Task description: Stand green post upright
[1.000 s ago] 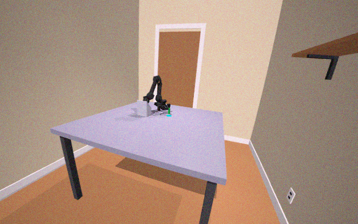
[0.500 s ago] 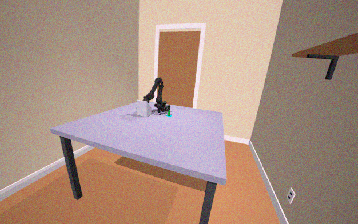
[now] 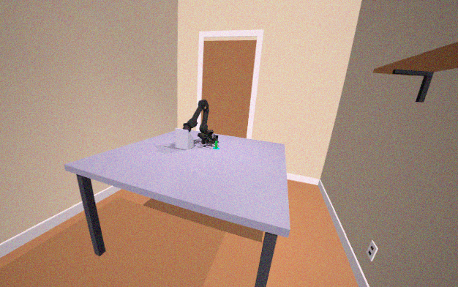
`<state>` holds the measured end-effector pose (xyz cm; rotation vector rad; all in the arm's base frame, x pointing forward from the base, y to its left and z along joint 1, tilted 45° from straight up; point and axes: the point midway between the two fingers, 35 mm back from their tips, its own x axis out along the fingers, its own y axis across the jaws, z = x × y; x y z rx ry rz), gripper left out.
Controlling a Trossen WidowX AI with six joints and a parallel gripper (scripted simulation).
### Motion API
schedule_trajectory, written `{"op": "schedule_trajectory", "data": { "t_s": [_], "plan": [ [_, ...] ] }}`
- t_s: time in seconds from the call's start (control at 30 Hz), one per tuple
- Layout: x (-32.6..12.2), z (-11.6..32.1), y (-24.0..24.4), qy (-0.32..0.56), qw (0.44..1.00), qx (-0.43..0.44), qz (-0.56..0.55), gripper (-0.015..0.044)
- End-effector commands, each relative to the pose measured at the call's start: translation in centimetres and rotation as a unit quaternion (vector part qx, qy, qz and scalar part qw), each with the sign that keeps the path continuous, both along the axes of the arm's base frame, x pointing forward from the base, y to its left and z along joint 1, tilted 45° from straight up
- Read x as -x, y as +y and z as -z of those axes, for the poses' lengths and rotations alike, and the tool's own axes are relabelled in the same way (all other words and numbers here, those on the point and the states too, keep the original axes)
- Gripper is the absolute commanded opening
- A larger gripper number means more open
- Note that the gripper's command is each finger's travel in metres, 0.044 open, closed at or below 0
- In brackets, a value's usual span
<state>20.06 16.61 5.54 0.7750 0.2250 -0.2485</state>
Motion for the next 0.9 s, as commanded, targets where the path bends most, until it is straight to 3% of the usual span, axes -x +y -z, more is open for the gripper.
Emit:
{"op": "schedule_trajectory", "data": {
  "t_s": [0.0, 0.1, 0.87],
  "plan": [
    [0.0, -0.1, 0.1, -0.003, 1.0, -0.003, 0.002, 0.0337],
    [0.0, -0.1, 0.1, -0.003, 1.0, -0.003, 0.002, 0.04],
    [-0.2, -5.6, -4.8, -0.005, 1.0, -0.007, 0.004, 0.04]
  ]
}}
